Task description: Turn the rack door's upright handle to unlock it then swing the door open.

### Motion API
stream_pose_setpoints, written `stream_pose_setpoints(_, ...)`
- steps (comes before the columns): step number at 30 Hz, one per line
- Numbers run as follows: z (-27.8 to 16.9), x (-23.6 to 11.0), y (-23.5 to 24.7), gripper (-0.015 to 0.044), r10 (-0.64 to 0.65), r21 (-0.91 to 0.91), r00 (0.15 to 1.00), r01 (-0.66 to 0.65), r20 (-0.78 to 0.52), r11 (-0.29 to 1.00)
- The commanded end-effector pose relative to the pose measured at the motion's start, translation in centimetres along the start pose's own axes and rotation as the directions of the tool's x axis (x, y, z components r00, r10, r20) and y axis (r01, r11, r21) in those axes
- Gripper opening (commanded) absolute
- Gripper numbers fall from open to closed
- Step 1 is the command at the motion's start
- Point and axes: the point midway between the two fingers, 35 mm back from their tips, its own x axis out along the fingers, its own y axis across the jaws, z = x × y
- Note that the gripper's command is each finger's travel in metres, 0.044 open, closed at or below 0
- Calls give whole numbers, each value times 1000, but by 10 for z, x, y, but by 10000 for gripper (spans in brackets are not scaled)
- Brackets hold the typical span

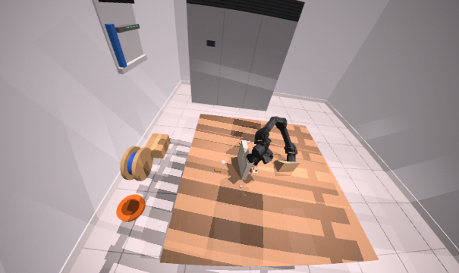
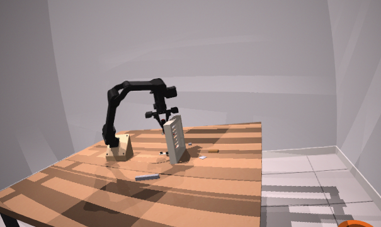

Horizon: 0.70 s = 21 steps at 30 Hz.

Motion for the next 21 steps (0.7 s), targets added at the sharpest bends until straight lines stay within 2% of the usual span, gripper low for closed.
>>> stream_pose_setpoints(1,-2,2,0,40,3,-22,1000,-3,-10,1000)
stream_pose_setpoints(10,-2,2,0,276,3,-22,1000,-3,-10,1000)
stream_pose_setpoints(13,-2,2,0,285,3,11,1000,-3,-10,1000)
stream_pose_setpoints(21,-2,2,0,285,3,388,1000,1,-10,922)
